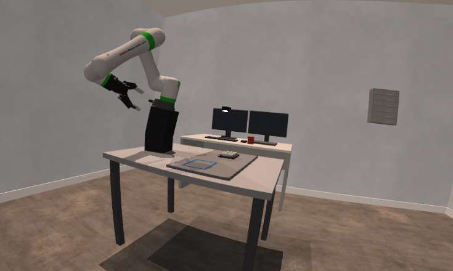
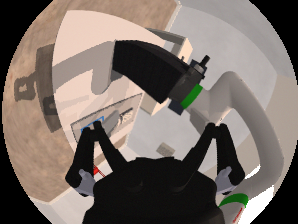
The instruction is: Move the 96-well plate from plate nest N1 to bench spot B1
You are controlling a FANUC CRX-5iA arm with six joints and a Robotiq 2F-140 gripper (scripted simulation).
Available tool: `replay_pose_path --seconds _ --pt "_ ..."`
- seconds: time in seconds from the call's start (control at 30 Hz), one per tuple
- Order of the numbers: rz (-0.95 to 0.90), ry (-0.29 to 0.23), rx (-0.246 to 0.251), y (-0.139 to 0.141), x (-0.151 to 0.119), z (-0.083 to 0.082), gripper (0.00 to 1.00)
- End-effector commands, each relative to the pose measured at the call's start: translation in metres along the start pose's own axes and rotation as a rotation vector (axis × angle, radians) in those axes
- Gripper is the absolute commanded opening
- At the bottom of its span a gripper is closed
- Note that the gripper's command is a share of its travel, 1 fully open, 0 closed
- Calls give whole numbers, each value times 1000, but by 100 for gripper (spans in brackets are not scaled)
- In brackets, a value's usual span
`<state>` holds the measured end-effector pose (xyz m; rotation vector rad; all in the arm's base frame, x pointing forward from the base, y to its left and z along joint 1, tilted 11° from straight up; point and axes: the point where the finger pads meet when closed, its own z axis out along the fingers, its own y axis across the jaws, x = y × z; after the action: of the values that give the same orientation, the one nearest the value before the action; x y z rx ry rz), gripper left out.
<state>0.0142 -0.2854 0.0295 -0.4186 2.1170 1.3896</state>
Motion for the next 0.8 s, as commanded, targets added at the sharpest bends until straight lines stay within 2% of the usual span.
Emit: replay_pose_path --seconds 0.0,0.03,0.13,0.23,0.33,0.4,0.5,0.6,0.7,0.77 --pt "0 0 0 0 0 0 100" --pt "0 0 0 0 0 0 100" --pt "24 97 -4 -13 -4 6 100" --pt "25 100 -4 -22 -7 10 100" --pt "44 199 -4 -35 -12 17 100" --pt "44 201 -3 -44 -15 21 100" --pt "56 300 2 -56 -19 27 100" --pt "56 300 2 -61 -21 29 100" --pt "62 398 13 -73 -25 36 100" --pt "62 398 13 -82 -28 41 100"
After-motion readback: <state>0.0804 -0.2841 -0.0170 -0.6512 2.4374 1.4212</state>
